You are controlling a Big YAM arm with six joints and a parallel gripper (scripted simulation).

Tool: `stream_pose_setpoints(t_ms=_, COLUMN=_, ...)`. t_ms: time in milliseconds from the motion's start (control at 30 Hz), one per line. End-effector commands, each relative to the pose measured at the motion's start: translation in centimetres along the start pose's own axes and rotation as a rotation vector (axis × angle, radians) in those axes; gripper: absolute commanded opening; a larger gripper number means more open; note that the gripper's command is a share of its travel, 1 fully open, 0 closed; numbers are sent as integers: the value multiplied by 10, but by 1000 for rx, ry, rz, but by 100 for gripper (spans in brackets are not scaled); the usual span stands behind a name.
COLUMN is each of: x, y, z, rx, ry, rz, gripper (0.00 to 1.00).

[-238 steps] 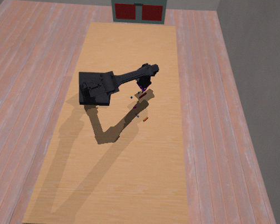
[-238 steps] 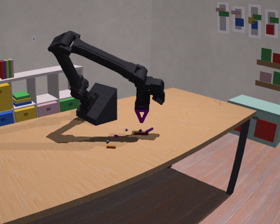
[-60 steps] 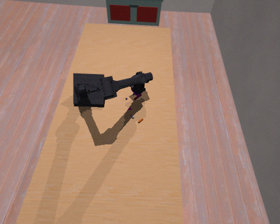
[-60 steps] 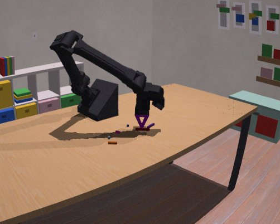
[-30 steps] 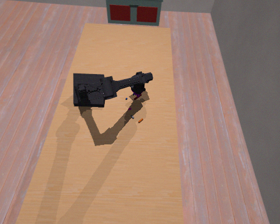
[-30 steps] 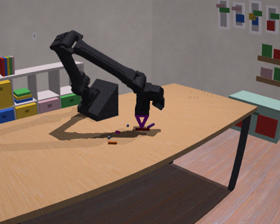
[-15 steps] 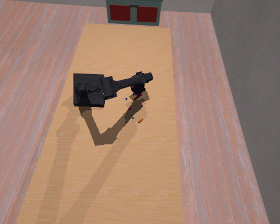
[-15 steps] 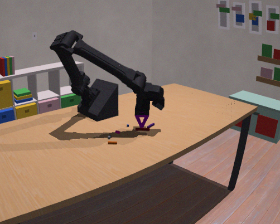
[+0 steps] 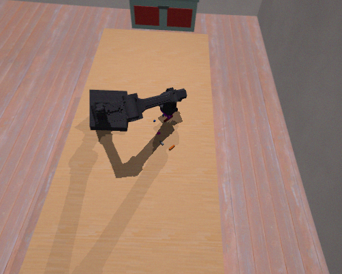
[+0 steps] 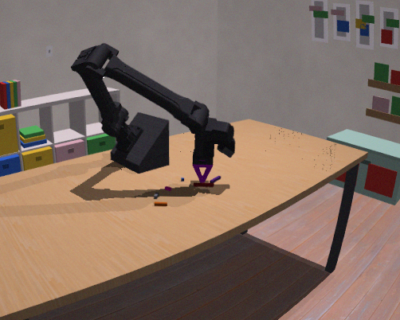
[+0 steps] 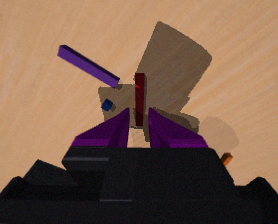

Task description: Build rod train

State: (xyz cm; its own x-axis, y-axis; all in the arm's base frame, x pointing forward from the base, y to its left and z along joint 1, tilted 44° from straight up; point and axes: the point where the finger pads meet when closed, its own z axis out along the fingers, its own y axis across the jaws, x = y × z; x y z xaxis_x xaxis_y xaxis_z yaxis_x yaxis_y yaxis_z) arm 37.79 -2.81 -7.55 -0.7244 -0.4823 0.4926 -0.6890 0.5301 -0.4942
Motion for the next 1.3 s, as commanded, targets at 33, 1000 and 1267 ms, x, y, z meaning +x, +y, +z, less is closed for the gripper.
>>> stream_pose_setpoints(t_ms=33, x=-11, y=-17, z=-5, rx=14, ry=-28, rz=32, gripper=23)
stream_pose_setpoints(t_ms=1000, x=-14, y=-19, z=-6, rx=15, ry=-31, rz=35, gripper=23)
stream_pose_setpoints(t_ms=1267, x=-14, y=-19, z=-6, rx=15, ry=-31, rz=35, gripper=23)
